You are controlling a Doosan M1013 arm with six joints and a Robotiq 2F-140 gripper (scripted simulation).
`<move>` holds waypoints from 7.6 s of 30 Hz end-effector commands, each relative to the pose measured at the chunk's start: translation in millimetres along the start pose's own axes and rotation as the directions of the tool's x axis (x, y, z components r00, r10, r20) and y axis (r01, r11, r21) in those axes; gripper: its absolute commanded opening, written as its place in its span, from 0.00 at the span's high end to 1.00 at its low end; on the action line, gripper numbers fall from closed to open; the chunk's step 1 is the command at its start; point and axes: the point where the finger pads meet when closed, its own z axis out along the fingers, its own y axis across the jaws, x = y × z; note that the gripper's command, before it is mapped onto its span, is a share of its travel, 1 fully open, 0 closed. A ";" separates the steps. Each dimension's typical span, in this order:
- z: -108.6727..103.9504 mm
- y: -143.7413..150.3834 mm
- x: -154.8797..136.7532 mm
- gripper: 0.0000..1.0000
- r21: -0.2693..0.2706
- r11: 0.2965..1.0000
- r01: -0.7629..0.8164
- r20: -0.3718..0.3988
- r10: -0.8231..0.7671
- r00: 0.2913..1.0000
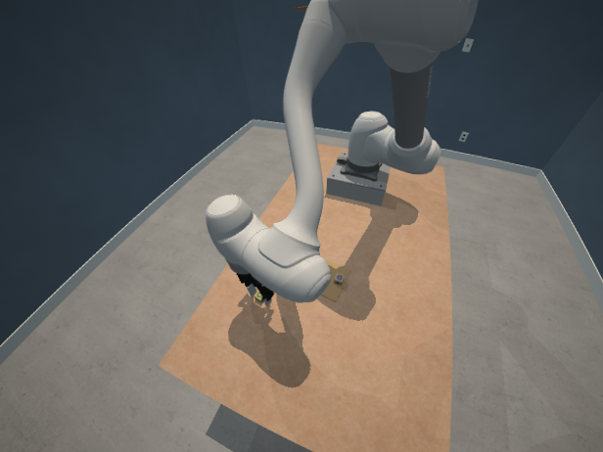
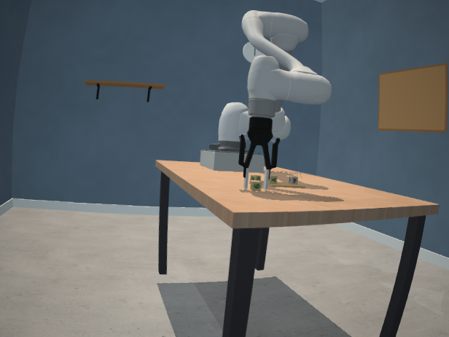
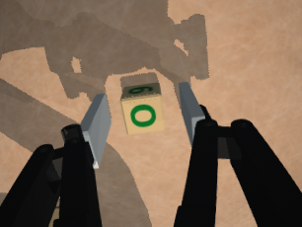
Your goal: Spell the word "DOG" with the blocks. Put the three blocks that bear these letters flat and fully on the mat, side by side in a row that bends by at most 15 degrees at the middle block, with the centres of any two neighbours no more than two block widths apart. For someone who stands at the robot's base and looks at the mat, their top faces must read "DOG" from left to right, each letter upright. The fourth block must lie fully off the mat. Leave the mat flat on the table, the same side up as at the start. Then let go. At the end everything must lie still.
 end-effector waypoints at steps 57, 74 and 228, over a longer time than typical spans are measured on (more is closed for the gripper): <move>1.2 -0.1 0.1 0.84 0.000 1.000 0.000 0.000 0.000 1.000; -31.4 -0.1 0.0 0.84 0.000 1.000 0.000 0.000 0.000 1.000; -5.6 -154.9 -188.6 0.84 0.000 0.189 -0.982 0.000 0.982 0.189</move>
